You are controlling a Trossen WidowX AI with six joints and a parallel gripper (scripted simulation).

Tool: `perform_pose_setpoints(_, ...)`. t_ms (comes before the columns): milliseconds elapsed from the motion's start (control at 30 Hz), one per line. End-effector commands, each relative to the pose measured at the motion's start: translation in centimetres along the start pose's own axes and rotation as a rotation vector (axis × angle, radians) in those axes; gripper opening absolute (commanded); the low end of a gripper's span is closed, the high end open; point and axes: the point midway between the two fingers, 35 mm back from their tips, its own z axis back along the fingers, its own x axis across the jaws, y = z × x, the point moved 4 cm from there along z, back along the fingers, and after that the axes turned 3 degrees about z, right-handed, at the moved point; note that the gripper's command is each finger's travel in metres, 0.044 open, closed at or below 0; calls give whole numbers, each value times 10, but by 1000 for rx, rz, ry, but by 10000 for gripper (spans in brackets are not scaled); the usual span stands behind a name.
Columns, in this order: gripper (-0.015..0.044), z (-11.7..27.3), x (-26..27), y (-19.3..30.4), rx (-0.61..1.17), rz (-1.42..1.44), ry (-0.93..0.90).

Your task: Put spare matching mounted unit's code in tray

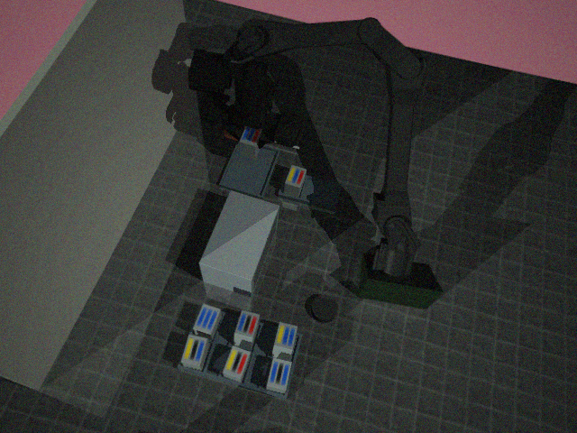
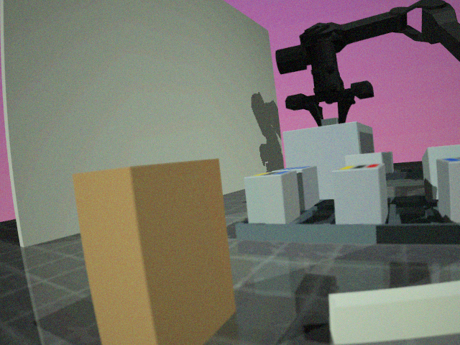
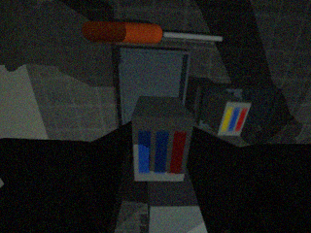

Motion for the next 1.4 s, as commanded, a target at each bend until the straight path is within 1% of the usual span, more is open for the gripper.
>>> perform_pose_setpoints(0, 0, -2, 3, -1, -3, -1, -3)
perform_pose_setpoints(1367, 0, -36, 5, -1, -1, -2, -3)
